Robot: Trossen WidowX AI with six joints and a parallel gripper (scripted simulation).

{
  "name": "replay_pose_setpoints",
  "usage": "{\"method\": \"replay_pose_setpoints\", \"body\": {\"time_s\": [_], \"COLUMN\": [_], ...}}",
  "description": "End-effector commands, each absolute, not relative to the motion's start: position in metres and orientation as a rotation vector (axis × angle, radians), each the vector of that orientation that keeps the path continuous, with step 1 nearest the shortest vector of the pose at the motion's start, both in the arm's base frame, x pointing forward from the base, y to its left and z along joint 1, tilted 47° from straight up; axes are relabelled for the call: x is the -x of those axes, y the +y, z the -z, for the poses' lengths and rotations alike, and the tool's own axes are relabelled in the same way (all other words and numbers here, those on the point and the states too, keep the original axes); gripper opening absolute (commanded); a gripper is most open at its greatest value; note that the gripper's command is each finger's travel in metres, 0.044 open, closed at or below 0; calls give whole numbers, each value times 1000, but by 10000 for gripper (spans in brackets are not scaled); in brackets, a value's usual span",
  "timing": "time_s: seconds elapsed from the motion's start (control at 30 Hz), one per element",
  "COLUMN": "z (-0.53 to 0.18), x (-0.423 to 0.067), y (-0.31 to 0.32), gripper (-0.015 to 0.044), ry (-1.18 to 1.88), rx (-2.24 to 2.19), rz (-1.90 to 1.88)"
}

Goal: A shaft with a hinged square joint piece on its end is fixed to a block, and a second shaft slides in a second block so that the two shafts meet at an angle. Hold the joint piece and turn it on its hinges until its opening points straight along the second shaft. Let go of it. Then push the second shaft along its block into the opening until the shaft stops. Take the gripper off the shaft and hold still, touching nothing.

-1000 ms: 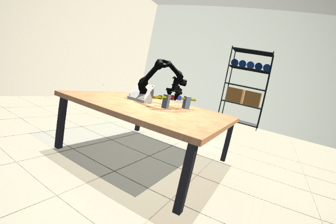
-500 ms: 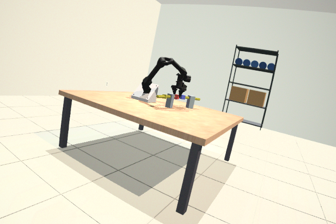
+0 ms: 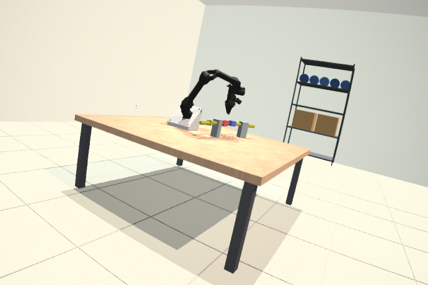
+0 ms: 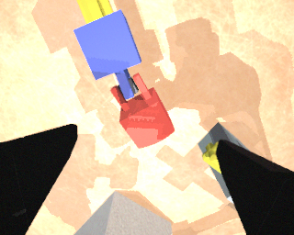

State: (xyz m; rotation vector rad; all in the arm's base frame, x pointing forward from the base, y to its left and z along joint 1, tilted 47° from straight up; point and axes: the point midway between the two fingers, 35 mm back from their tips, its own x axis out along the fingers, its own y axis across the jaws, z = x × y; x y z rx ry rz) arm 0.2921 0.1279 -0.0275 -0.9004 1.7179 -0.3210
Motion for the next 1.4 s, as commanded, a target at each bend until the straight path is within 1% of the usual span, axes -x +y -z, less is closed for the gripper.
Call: {"method": "replay_pose_setpoints", "body": {"time_s": [0.0, 0.27, 0.43, 0.73, 0.9, 1.37], "z": [16, -10, -12, -12, -12, -10], "x": [-292, -289, -289, -265, -264, -263], "y": [140, 161, 162, 115, 114, 110], "gripper": [440, 440, 440, 440, 440, 440], "ry": [1685, 1596, 1588, 1533, 1522, 1302], "rx": [807, 615, 600, 491, 472, 118], "rz": [424, 642, 660, 765, 782, 1052]}}
